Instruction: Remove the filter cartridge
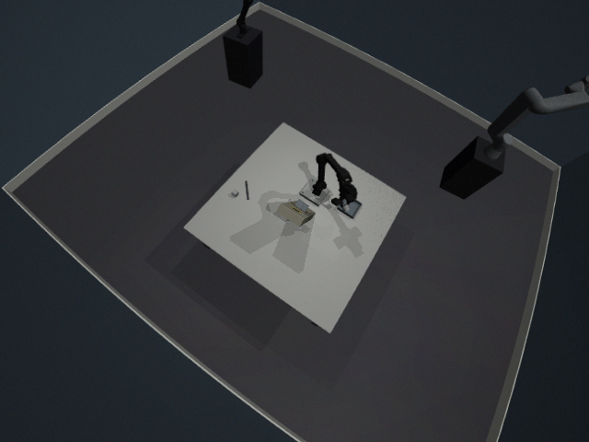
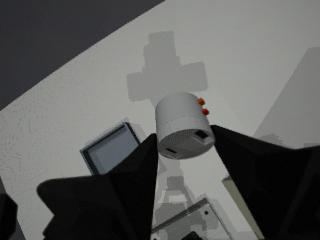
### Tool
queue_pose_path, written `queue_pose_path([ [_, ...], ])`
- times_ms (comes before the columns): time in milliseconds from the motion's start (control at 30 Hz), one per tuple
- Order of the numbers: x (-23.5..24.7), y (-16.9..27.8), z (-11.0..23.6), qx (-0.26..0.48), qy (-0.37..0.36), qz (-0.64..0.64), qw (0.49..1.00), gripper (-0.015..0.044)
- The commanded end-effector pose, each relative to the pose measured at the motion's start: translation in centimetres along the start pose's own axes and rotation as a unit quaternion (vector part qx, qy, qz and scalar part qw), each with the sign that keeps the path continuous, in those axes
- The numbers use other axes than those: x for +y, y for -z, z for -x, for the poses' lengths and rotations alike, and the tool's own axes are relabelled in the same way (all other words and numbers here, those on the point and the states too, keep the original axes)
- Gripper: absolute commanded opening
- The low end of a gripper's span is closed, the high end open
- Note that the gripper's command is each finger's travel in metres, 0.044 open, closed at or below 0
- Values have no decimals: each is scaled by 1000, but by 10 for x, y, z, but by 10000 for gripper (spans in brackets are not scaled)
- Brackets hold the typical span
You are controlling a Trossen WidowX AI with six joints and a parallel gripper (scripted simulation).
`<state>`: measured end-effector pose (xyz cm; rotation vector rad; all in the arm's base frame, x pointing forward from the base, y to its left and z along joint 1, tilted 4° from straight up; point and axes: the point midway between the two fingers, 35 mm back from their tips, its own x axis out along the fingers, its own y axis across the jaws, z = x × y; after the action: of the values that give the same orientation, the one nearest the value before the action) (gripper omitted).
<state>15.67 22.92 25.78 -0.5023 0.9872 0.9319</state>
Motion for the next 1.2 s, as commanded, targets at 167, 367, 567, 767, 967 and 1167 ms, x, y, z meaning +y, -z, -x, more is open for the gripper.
queue_pose_path([
  [167, 41, 15, -29, 1, -42, 66, 997, 0],
  [367, 70, 30, -47, 1, -69, 110, 991, 0],
  [567, 97, 49, -62, 0, -96, 154, 983, 0],
  [767, 123, 72, -76, 0, -123, 198, 972, 0],
  [967, 146, 99, -88, 1, -151, 240, 959, 0],
  [1167, 155, 111, -93, 1, -162, 258, 953, 0],
])
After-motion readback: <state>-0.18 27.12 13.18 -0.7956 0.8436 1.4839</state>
